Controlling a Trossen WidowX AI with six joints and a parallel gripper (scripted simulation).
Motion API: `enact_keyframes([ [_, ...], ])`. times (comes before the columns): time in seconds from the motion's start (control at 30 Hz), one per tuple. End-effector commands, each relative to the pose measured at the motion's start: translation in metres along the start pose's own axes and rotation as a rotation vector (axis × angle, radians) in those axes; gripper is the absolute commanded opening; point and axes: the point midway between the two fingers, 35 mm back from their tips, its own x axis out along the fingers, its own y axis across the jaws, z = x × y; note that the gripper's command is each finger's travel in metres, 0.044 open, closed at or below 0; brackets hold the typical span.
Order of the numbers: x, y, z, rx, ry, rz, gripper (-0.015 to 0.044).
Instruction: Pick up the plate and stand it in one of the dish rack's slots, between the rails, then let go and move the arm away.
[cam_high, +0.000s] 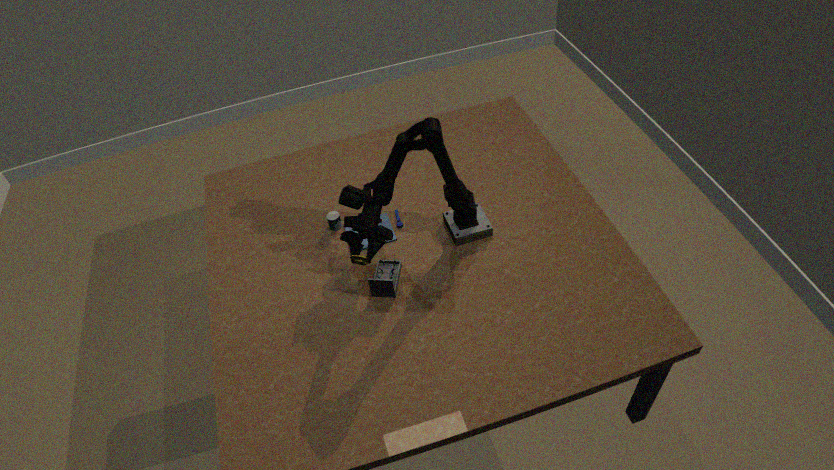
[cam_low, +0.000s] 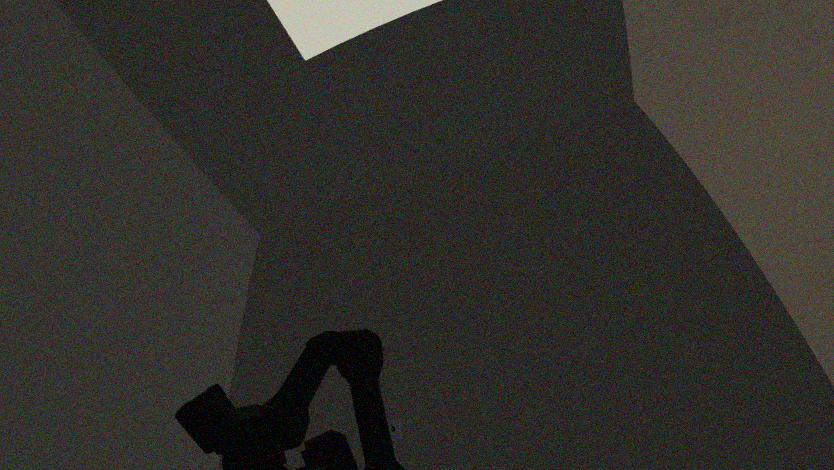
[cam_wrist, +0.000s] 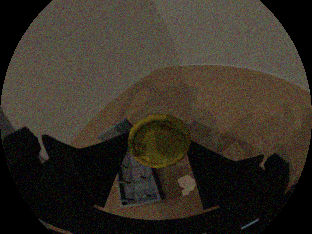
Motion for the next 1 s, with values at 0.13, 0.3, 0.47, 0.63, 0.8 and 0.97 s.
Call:
enact_keyframes([
  [0.13,-0.011,0.009,-0.013,-0.189,-0.118,0.09,0.0],
  [0.3,-0.02,0.017,-0.021,-0.311,-0.192,0.132,0.0],
  [0.47,-0.029,0.028,-0.031,-0.437,-0.264,0.172,0.0],
  [0.63,-0.04,0.042,-0.04,-0.566,-0.336,0.213,0.0],
  [0.8,-0.043,0.047,-0.043,-0.604,-0.356,0.224,0.0],
  [0.97,-0.043,0.047,-0.043,-0.604,-0.356,0.224,0.0],
])
